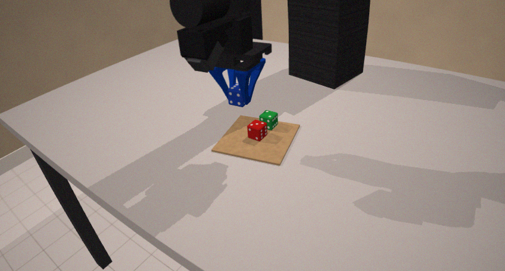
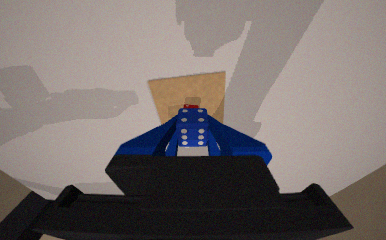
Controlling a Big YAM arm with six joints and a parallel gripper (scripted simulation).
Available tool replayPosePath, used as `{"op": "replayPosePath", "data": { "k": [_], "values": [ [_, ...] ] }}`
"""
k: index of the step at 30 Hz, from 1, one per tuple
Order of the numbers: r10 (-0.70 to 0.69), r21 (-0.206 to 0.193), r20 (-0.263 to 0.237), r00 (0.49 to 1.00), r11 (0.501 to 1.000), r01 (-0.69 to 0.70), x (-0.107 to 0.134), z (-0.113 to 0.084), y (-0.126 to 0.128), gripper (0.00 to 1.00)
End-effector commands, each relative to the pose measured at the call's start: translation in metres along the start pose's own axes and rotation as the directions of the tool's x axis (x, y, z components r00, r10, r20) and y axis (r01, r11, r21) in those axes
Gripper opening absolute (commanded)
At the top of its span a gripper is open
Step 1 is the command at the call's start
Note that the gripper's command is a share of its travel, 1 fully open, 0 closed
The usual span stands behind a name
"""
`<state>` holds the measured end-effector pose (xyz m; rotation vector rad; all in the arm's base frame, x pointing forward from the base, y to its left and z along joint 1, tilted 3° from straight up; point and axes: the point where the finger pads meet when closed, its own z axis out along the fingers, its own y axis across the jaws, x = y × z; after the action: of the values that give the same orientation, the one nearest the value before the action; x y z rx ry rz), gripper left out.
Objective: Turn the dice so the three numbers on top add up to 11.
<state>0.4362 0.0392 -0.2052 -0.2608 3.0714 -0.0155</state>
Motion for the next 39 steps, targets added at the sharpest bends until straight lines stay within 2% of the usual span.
{"op": "replayPosePath", "data": {
  "k": [1,4,5,6,9,12,23,25,26,27,39],
  "values": [
    [0.083,0.002,0.012,0.997,0.997,-0.083,-0.003,-0.013,-0.001,0.26],
    [0.093,0.002,-0.005,0.996,0.996,-0.093,0.003,-0.007,-0.005,0.26],
    [0.094,0.002,-0.003,0.996,0.996,-0.094,0.002,-0.007,-0.005,0.26],
    [0.09,0.002,0.023,0.996,0.996,-0.09,-0.011,-0.009,-0.005,0.26],
    [0.082,0.001,0.035,0.996,0.997,-0.083,-0.016,-0.01,-0.002,0.26],
    [0.082,0.001,0.022,0.996,0.997,-0.082,-0.009,-0.007,-0.001,0.26],
    [0.079,0.002,0.02,0.997,0.997,-0.079,-0.01,0.025,-0.002,0.26],
    [0.079,0.002,0.02,0.997,0.997,-0.079,-0.01,0.025,-0.002,0.26],
    [0.078,0.002,0.006,0.997,0.997,-0.078,-0.001,0.03,-0.001,0.26],
    [0.079,0.002,0.019,0.997,0.997,-0.079,-0.009,0.034,-0.002,0.26],
    [0.079,0.002,0.014,0.997,0.997,-0.079,-0.006,0.088,-0.003,0.26]
  ]
}}
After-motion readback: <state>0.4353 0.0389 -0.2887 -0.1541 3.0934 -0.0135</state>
